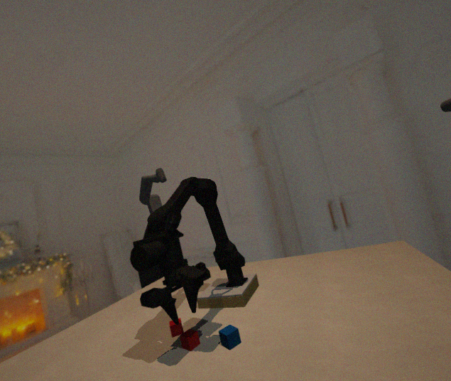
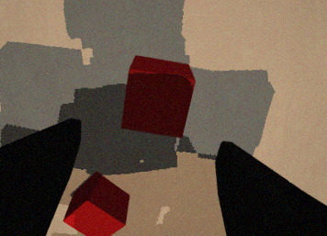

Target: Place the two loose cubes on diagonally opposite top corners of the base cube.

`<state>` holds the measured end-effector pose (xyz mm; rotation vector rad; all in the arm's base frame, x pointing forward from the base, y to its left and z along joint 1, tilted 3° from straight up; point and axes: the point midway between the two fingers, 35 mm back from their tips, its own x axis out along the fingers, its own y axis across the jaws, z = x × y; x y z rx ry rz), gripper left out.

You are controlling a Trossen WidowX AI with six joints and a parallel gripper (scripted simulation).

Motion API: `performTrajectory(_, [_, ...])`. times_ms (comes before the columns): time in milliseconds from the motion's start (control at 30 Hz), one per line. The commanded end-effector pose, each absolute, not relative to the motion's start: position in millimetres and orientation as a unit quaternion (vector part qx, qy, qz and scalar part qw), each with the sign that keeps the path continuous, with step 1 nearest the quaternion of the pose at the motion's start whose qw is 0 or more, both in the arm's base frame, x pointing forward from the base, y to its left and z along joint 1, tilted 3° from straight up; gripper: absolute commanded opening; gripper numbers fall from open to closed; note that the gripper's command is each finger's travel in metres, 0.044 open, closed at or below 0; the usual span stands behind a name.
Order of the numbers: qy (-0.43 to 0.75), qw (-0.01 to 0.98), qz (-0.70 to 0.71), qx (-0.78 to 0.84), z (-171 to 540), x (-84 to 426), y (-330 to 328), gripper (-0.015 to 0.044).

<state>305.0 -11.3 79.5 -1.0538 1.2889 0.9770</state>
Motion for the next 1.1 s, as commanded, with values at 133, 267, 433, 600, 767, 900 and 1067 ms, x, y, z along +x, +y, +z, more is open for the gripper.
performTrajectory(133, [0.548,0.572,0.411,-0.452,59.2,306.9,-12.7,0.0265])
performTrajectory(267, [0.548,0.572,0.411,-0.452,55.9,307.0,-12.8,0.0265])
performTrajectory(433, [0.548,0.572,0.411,-0.452,50.1,307.6,-12.9,0.0265])
performTrajectory(600, [0.548,0.572,0.411,-0.452,41.9,308.3,-13.1,0.0265])
performTrajectory(767, [0.548,0.572,0.411,-0.452,33.8,308.7,-13.3,0.0265])
performTrajectory(900, [0.548,0.572,0.411,-0.452,27.3,308.8,-13.5,0.0265])
performTrajectory(1067, [0.548,0.572,0.411,-0.452,23.3,308.8,-13.6,0.0239])
